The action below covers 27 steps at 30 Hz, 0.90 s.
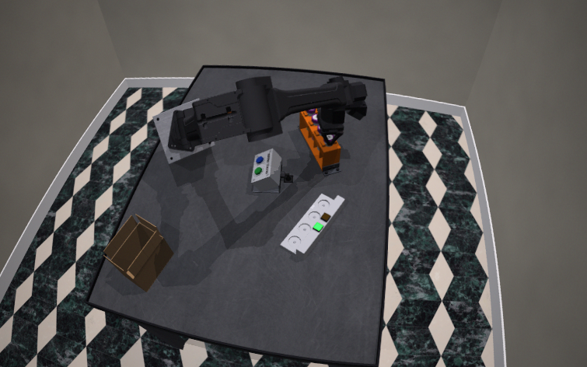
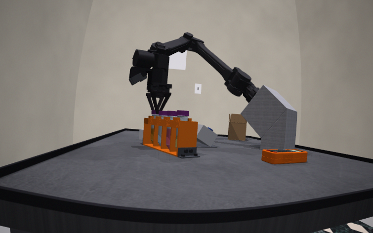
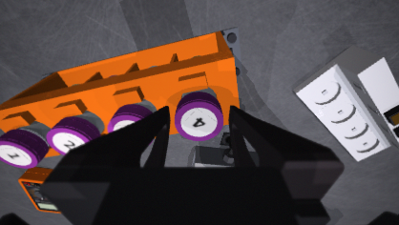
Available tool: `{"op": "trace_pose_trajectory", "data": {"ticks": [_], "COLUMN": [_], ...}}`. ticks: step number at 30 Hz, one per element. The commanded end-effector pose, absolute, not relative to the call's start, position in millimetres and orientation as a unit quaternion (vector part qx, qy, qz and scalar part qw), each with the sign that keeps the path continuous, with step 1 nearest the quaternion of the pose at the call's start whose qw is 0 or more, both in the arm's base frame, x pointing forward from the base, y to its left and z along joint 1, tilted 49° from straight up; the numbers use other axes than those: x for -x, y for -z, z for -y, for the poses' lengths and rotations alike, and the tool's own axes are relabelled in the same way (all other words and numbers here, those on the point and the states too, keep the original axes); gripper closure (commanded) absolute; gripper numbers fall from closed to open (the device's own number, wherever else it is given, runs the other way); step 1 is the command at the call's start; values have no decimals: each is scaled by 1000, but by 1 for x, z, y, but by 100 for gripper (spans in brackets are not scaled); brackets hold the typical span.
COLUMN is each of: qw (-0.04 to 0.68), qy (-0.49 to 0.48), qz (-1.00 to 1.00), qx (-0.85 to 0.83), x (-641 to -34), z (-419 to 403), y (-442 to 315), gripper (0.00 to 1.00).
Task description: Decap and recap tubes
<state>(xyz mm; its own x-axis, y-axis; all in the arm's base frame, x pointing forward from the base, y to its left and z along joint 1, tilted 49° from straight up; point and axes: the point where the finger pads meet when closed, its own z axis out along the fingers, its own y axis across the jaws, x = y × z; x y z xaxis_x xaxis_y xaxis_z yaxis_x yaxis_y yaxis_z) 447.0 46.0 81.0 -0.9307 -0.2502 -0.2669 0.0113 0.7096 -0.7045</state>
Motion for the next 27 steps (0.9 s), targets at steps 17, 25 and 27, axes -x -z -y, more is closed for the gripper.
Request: {"op": "trace_pose_trajectory", "data": {"ticks": [17,25,27], "qw": [46,-21,-38], "qy": [411,413,411], "qz": [-827,-755,-734], "qx": [381,509,539], "x": [-457,-456,-455], "z": [-55,-55,-54], "y": [-87,-86,-86], "gripper": [51,51,51]}}
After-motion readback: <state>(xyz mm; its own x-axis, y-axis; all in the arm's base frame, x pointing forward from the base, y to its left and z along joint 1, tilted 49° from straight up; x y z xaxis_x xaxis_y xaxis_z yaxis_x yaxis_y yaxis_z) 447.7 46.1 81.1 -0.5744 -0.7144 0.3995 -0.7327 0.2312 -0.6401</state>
